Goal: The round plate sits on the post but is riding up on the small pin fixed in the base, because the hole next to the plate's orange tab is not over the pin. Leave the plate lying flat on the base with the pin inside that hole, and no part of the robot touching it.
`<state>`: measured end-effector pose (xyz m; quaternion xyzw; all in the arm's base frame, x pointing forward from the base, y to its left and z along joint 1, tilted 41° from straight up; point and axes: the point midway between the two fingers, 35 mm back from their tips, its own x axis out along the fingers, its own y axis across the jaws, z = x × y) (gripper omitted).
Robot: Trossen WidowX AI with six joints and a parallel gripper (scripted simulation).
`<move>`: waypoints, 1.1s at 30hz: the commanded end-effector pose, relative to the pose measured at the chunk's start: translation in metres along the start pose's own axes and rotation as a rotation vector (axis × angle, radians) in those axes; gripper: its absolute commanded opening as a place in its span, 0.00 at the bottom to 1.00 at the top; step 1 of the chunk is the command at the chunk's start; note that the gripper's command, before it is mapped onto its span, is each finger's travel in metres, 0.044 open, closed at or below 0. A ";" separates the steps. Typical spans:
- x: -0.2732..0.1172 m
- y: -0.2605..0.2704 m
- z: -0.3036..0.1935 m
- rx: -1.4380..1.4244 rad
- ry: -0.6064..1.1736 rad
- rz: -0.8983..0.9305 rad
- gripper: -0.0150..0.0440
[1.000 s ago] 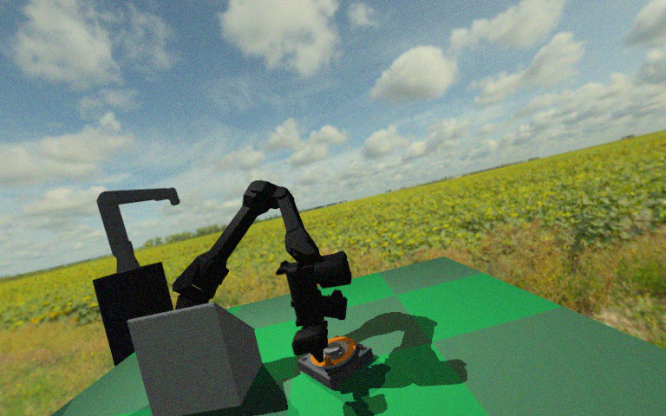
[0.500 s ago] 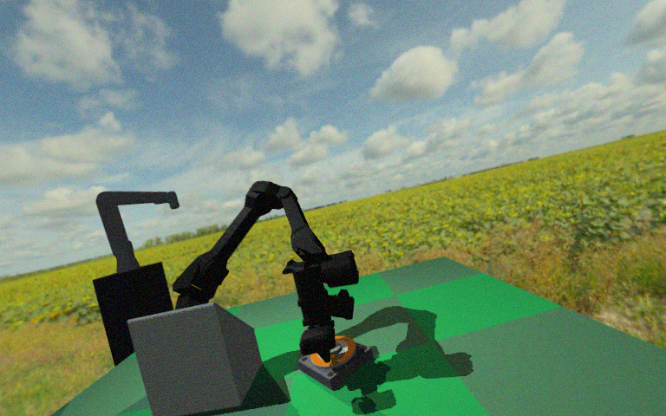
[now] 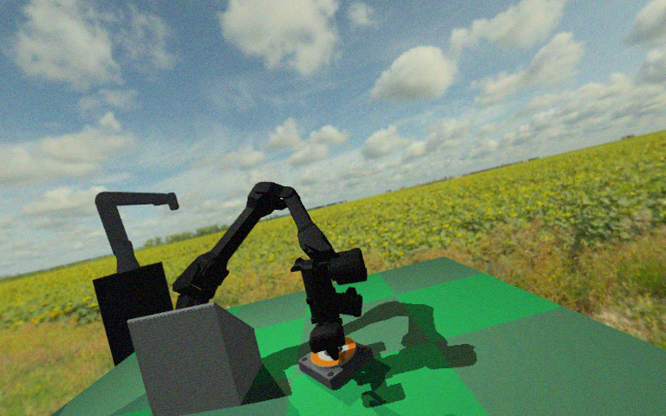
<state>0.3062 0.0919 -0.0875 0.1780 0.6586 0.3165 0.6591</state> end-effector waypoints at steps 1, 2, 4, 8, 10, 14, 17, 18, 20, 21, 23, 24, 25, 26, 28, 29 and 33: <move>0.001 0.002 0.007 0.000 0.000 0.003 0.25; 0.001 0.003 0.009 0.000 0.000 0.003 0.25; 0.001 0.004 0.011 0.000 0.000 0.003 0.25; 0.001 0.006 0.017 0.000 -0.001 0.003 0.25; 0.001 0.008 0.019 0.000 -0.001 0.003 0.25; 0.001 0.011 0.023 -0.001 -0.001 0.004 0.25; 0.000 0.013 0.026 -0.001 -0.001 0.004 0.25; 0.000 0.014 0.027 -0.001 -0.001 0.004 0.25; 0.000 0.016 0.029 -0.001 -0.001 0.004 0.25; 0.000 0.017 0.030 -0.001 -0.001 0.004 0.25; 0.000 0.019 0.031 -0.001 -0.001 0.004 0.25; 0.000 0.020 0.032 -0.001 -0.001 0.004 0.25; 0.000 0.021 0.033 -0.001 -0.001 0.004 0.25; 0.000 0.022 0.034 -0.001 -0.001 0.004 0.25; -0.001 0.024 0.036 -0.001 -0.001 0.004 0.25; -0.001 0.024 0.036 -0.001 -0.001 0.004 0.25; -0.001 0.029 0.038 -0.001 -0.001 0.004 0.25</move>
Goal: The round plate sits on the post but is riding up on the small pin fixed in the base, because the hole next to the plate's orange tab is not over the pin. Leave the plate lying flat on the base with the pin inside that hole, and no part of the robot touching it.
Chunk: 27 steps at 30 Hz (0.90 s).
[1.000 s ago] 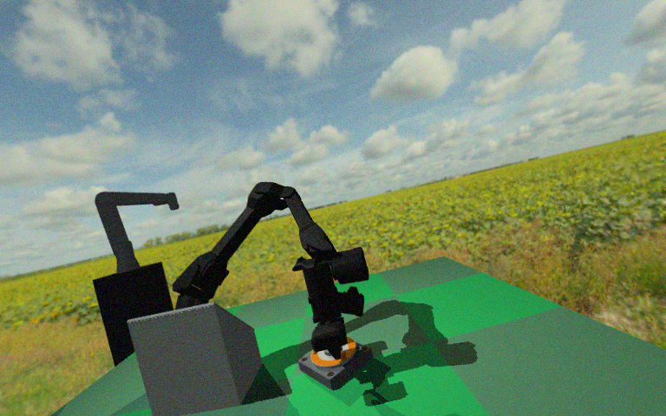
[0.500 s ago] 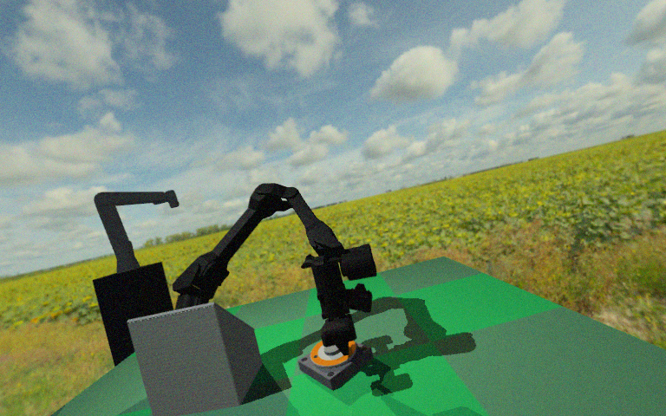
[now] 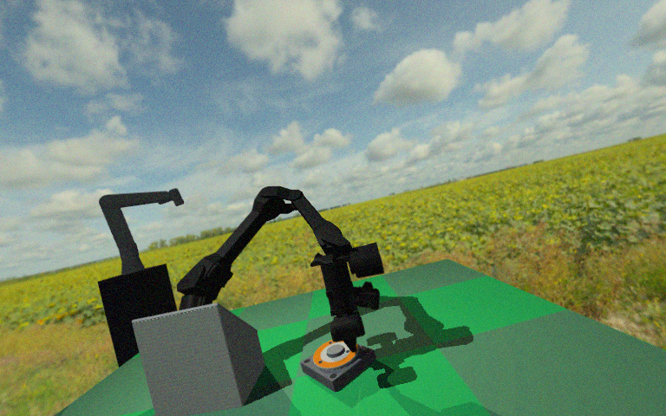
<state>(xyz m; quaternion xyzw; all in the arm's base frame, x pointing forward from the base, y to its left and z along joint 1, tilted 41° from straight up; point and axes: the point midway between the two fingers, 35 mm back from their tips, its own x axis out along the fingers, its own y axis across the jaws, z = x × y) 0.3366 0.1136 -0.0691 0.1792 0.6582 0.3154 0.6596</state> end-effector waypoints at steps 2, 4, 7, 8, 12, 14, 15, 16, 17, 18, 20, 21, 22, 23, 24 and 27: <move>0.000 0.009 0.004 -0.003 0.001 0.005 0.25; 0.000 0.010 0.006 -0.003 0.001 0.005 0.25; 0.000 0.013 0.007 -0.003 0.001 0.005 0.25; -0.001 0.014 0.007 -0.003 0.001 0.005 0.25; -0.001 0.018 0.007 -0.003 0.001 0.005 0.25; -0.001 0.020 0.008 -0.003 0.001 0.005 0.25; -0.001 0.021 0.008 -0.003 0.001 0.005 0.25; -0.001 0.022 0.008 -0.003 0.001 0.005 0.25; -0.001 0.022 0.008 -0.003 0.001 0.005 0.25; -0.001 0.024 0.008 -0.003 0.001 0.005 0.25; -0.002 0.026 0.008 -0.003 0.001 0.005 0.25; -0.002 0.027 0.008 -0.003 0.001 0.005 0.25; -0.002 0.028 0.008 -0.003 0.001 0.005 0.25; -0.002 0.029 0.008 -0.003 0.001 0.005 0.25; -0.002 0.030 0.008 -0.003 0.001 0.006 0.25; -0.002 0.033 0.007 -0.003 0.001 0.006 0.25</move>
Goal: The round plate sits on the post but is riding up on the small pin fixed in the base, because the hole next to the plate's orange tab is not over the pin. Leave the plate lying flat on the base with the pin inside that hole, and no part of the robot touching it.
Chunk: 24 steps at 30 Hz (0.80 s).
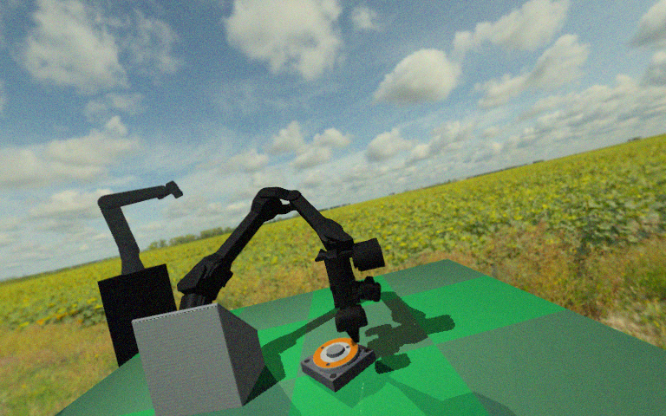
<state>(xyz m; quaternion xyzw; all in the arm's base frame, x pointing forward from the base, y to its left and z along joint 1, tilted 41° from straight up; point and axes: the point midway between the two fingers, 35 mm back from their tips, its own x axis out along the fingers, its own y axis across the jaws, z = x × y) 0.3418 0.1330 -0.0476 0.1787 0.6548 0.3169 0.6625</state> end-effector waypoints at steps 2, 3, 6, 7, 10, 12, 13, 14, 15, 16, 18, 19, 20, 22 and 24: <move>0.002 0.009 -0.003 0.002 0.008 0.005 0.25; 0.002 0.010 -0.003 0.002 0.008 0.005 0.25; 0.002 0.013 -0.004 0.002 0.009 0.005 0.25; 0.002 0.014 -0.004 0.002 0.009 0.005 0.25; 0.002 0.016 -0.005 0.002 0.009 0.005 0.25; 0.001 0.017 -0.005 0.003 0.009 0.005 0.25; 0.001 0.018 -0.005 0.003 0.009 0.005 0.25; 0.001 0.019 -0.006 0.003 0.009 0.006 0.25; 0.001 0.019 -0.006 0.003 0.009 0.006 0.25; 0.001 0.020 -0.006 0.003 0.009 0.006 0.25; 0.001 0.022 -0.007 0.003 0.009 0.006 0.25; 0.001 0.023 -0.007 0.003 0.009 0.006 0.25; 0.001 0.023 -0.007 0.003 0.009 0.006 0.25; 0.002 0.025 -0.007 0.003 0.009 0.006 0.25; 0.002 0.025 -0.007 0.003 0.009 0.006 0.25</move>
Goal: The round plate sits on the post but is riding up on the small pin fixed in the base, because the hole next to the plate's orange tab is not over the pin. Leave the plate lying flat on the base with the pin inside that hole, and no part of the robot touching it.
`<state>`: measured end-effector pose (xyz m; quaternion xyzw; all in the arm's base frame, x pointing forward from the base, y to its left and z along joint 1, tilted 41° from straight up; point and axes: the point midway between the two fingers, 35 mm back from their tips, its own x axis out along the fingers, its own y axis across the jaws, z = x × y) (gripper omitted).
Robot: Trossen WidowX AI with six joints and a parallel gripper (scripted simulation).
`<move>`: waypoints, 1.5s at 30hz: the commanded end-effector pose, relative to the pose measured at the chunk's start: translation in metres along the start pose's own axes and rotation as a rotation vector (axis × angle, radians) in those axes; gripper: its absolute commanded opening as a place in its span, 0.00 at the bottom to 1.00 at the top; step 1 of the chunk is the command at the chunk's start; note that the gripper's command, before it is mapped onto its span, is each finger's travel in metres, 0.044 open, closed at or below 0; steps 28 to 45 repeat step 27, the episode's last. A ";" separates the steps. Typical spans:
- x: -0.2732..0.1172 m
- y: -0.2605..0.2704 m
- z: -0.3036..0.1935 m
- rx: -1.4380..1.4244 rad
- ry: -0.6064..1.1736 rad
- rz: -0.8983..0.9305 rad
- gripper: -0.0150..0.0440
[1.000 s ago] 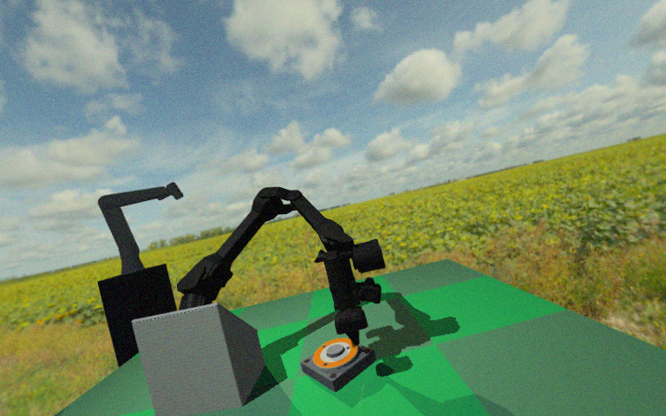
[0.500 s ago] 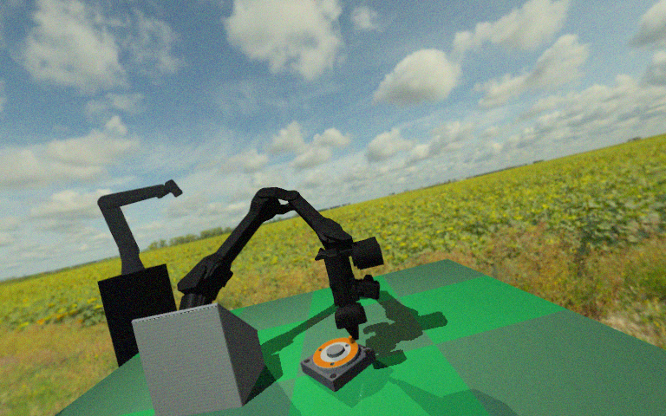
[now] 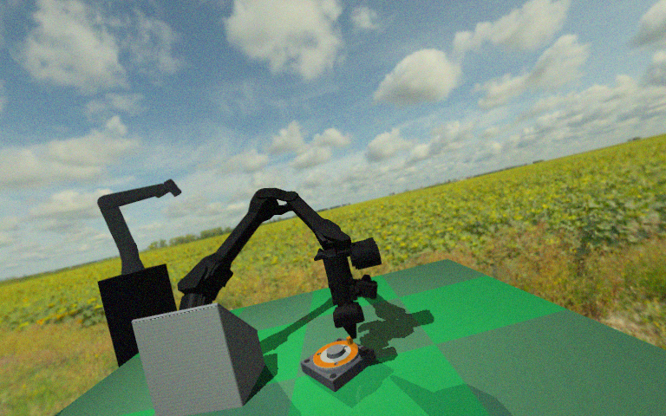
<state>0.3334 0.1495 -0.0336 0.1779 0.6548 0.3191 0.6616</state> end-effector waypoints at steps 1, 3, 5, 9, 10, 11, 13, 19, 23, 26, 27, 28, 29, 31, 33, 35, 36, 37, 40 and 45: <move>-0.002 0.002 -0.003 0.006 0.006 0.003 0.25; -0.011 0.001 -0.002 0.006 0.006 0.002 0.25; -0.023 0.001 -0.001 0.006 0.006 0.001 0.25; -0.042 -0.001 -0.007 0.006 0.006 0.001 0.25; -0.042 -0.002 -0.007 0.006 0.006 0.001 0.25; -0.033 -0.002 -0.007 0.018 0.010 0.000 0.25; -0.033 -0.002 -0.007 0.018 0.010 0.000 0.25; -0.033 -0.002 -0.007 0.018 0.010 0.000 0.25; -0.033 -0.002 -0.007 0.018 0.010 0.000 0.25; -0.033 -0.002 -0.007 0.018 0.010 0.000 0.25; -0.033 -0.002 -0.007 0.018 0.010 0.000 0.25; -0.033 -0.002 -0.007 0.018 0.010 0.000 0.25; -0.033 -0.002 -0.007 0.018 0.010 0.000 0.25; -0.033 -0.002 -0.007 0.018 0.010 0.000 0.25; -0.033 -0.002 -0.007 0.018 0.010 0.000 0.25; -0.033 -0.002 -0.007 0.018 0.010 0.000 0.25; -0.033 -0.002 -0.007 0.018 0.010 0.000 0.25; -0.033 -0.002 -0.007 0.018 0.010 0.000 0.25; -0.033 -0.002 -0.007 0.018 0.010 0.000 0.25; -0.033 -0.002 -0.007 0.018 0.010 0.000 0.25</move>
